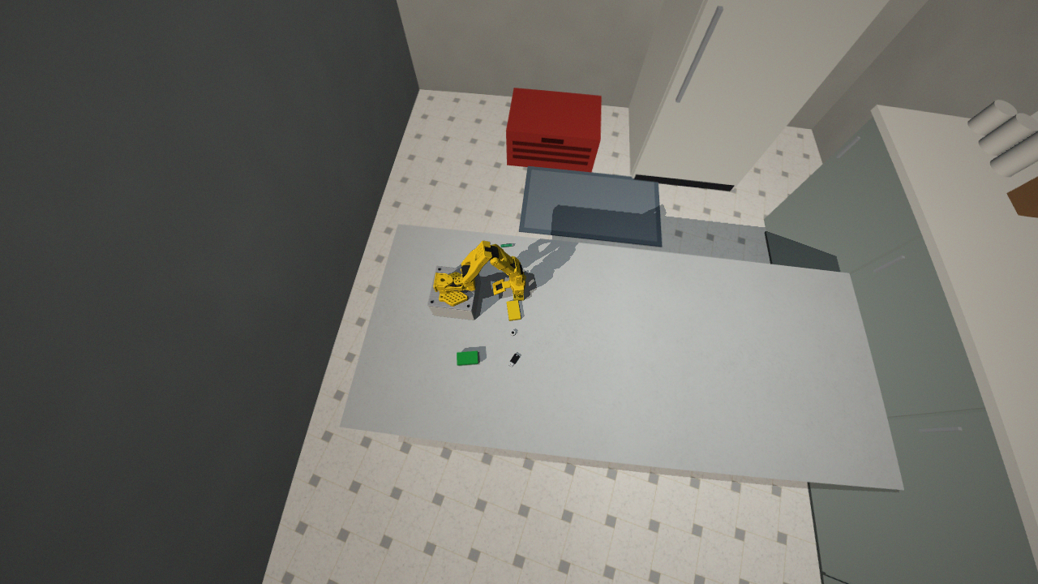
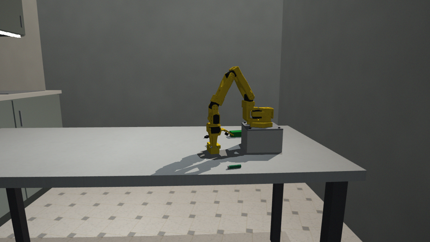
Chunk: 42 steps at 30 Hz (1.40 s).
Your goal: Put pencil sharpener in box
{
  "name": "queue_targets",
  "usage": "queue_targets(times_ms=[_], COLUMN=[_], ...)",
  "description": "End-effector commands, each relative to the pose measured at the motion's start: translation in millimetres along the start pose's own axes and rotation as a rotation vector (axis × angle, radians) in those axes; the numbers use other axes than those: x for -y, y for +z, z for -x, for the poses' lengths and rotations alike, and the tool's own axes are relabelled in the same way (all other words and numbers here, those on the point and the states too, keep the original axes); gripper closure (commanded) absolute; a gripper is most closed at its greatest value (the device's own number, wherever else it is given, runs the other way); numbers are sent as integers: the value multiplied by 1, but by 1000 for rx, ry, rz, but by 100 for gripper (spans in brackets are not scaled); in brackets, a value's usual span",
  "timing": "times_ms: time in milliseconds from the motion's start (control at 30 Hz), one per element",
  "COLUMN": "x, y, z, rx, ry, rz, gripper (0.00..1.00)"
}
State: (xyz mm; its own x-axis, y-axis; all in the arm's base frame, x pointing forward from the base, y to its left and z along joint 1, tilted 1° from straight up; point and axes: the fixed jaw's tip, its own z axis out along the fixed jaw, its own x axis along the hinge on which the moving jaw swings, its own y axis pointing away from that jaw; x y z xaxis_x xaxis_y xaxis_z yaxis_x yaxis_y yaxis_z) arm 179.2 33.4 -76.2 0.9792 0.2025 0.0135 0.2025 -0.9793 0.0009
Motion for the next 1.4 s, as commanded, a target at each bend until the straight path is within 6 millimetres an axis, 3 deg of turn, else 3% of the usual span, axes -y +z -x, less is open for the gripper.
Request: queue_targets(times_ms=[0,1367], x=[-1,-1], y=[2,9], z=[0,0], rx=[3,3], ry=[0,0], rz=[-1,-1], gripper=[94,94])
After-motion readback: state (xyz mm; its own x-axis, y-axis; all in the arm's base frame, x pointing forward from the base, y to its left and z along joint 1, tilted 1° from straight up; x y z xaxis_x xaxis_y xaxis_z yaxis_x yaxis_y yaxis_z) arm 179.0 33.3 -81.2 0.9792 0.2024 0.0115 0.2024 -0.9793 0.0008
